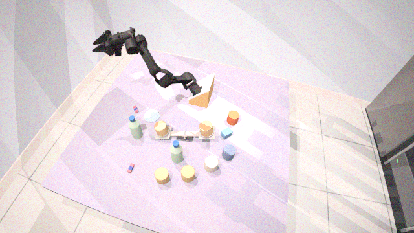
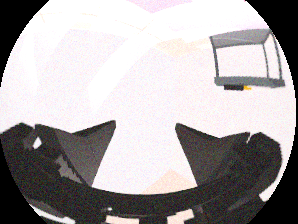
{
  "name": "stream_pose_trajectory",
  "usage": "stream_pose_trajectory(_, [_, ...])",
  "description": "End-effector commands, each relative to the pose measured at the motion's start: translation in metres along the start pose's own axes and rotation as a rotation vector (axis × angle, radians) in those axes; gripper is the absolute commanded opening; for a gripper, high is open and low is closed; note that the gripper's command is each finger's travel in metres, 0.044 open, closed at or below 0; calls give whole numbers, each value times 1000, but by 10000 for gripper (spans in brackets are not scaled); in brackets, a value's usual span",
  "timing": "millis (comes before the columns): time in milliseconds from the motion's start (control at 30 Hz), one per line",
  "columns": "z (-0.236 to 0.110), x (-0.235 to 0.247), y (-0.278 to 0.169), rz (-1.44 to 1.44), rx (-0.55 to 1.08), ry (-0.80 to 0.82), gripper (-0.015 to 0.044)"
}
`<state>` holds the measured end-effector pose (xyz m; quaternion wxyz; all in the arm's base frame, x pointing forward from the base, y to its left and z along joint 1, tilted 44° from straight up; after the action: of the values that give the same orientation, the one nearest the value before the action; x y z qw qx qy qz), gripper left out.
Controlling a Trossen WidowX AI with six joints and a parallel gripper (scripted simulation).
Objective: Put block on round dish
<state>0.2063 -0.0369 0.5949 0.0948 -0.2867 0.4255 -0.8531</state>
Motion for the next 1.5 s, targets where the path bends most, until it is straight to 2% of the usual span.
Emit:
stream_pose_trajectory(0, [0,0,0,2,1,0,426])
stream_pose_trajectory(33, [-1,1,-1,9,5,-1,440])
stream_pose_trajectory(800, [-49,55,-44,657,305,-122,440])
stream_pose_trajectory(1467, [-69,121,-39,1309,474,-234,440])
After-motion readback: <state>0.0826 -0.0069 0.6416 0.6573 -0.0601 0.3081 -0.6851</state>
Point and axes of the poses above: the point midway between the two fingers, 35 mm back from their tips, its own z axis out along the fingers, its own x axis across the jaws, y = z × x, the point moved 3 cm from there along -z, back along the fingers, and after that the axes turned 7 degrees about -z, right-handed, at the moved point
